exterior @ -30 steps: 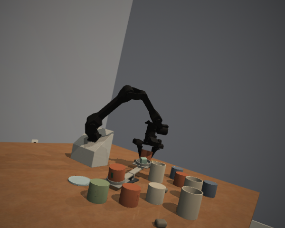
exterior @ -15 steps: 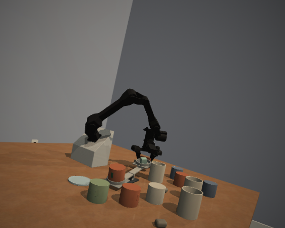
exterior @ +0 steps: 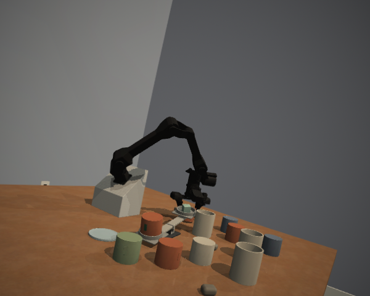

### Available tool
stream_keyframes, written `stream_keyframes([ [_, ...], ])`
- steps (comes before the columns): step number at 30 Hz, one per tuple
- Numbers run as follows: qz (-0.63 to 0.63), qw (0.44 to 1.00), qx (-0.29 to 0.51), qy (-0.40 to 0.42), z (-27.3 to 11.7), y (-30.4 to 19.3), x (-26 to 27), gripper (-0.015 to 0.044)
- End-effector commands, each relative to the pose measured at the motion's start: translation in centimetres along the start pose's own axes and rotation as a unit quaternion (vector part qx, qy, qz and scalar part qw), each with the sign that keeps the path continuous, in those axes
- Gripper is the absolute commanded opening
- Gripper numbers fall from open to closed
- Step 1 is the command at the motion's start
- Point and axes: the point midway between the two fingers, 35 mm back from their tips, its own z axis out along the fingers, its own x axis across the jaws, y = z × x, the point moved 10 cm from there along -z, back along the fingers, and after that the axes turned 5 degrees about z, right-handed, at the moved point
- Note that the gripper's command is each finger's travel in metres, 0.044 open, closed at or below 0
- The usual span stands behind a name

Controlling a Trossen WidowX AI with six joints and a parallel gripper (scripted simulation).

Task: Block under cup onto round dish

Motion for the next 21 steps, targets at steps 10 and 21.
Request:
stream_keyframes([
  [10, 0.001, 1.000, 0.000, 0.000, 0.0, 0.0, 0.0, 0.0315],
  [21, -0.002, 1.000, -0.002, 0.002, -5.5, -0.1, 0.0, 0.0440],
])
